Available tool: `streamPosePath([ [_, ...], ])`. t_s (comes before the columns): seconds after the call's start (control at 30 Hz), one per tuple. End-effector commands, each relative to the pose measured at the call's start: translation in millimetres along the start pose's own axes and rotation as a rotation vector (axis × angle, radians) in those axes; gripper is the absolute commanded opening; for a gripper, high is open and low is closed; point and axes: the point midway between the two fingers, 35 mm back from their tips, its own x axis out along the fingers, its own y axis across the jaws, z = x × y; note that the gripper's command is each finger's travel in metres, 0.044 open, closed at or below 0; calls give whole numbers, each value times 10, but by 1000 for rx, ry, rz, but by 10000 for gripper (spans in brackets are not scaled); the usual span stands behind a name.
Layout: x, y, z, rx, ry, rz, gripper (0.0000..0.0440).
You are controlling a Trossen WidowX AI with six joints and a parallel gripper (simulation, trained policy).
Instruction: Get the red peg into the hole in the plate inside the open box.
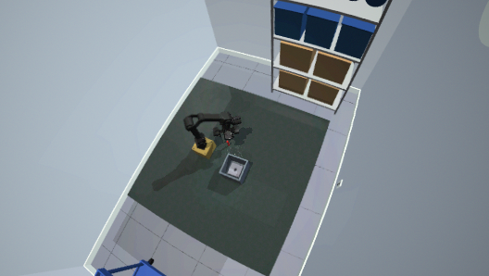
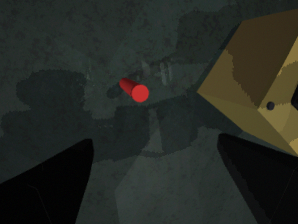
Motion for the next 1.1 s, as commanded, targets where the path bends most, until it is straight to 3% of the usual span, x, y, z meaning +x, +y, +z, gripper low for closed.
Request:
streamPosePath([
  [0.0,131,-21,37,26,-4,-13,379],
  [0.77,805,-58,190,174,-25,6,362],
  [0.87,861,-45,197,189,-27,8,337],
  [1.07,935,26,190,185,-26,20,222],
])
